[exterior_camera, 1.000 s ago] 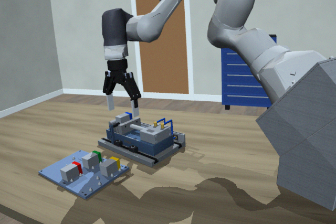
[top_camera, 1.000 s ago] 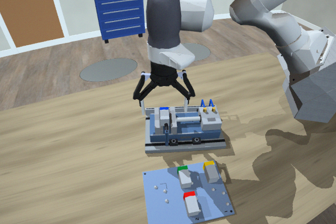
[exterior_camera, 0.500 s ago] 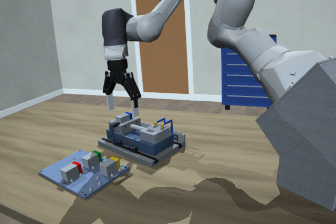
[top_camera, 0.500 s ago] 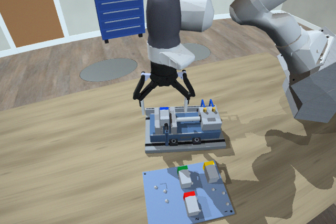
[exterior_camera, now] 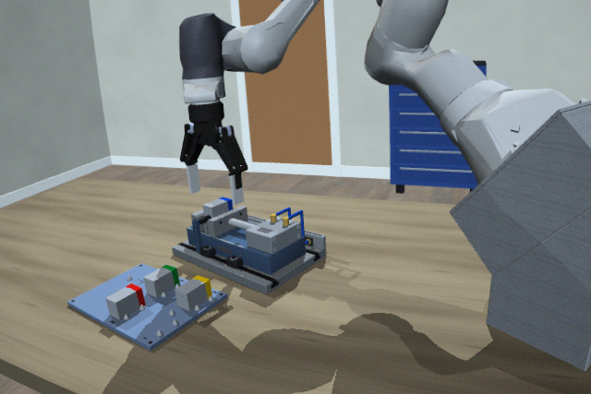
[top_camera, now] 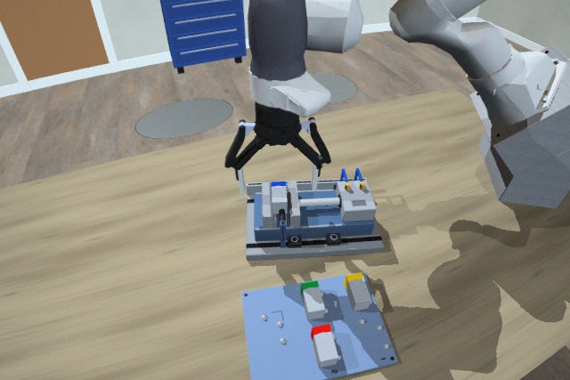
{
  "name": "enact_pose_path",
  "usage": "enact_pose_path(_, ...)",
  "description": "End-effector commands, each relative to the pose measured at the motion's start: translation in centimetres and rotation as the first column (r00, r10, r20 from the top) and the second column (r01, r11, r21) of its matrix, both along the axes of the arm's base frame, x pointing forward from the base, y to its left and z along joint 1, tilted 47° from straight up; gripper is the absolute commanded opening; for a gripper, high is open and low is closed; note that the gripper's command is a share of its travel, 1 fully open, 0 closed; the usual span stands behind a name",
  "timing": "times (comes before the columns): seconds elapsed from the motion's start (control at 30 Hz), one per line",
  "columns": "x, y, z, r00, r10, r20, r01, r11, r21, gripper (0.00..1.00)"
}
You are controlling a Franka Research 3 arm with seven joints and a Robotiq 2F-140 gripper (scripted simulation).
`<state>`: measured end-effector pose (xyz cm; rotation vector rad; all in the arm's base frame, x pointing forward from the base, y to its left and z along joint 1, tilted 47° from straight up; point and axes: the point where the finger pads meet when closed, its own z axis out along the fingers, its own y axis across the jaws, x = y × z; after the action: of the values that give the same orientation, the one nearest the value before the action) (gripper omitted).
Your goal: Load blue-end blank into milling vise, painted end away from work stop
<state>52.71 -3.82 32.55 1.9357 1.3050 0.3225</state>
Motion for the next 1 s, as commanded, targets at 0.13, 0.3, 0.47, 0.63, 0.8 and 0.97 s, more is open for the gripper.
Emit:
enact_pose_path(0.13, -0.19, 0.13, 0.2, 1.0, -0.004, -0.002, 0.004, 1.0, 0.001, 1.0)
enact_pose_path(0.3, -0.19, 0.13, 0.2, 1.0, -0.004, -0.002, 0.004, 1.0, 0.001, 1.0)
enact_pose_path(0.47, -0.19, 0.13, 0.2, 1.0, -0.004, -0.002, 0.004, 1.0, 0.001, 1.0)
enact_pose_path(0.63, -0.25, 0.26, 0.23, 1.0, -0.003, -0.001, 0.003, 1.0, 0.001, 1.0)
enact_pose_path(0.8, -0.33, 0.3, 0.31, 1.0, -0.004, -0.002, 0.004, 1.0, 0.001, 1.0)
enact_pose_path(0.97, -0.33, 0.3, 0.31, 1.0, -0.004, -0.002, 0.004, 1.0, 0.001, 1.0)
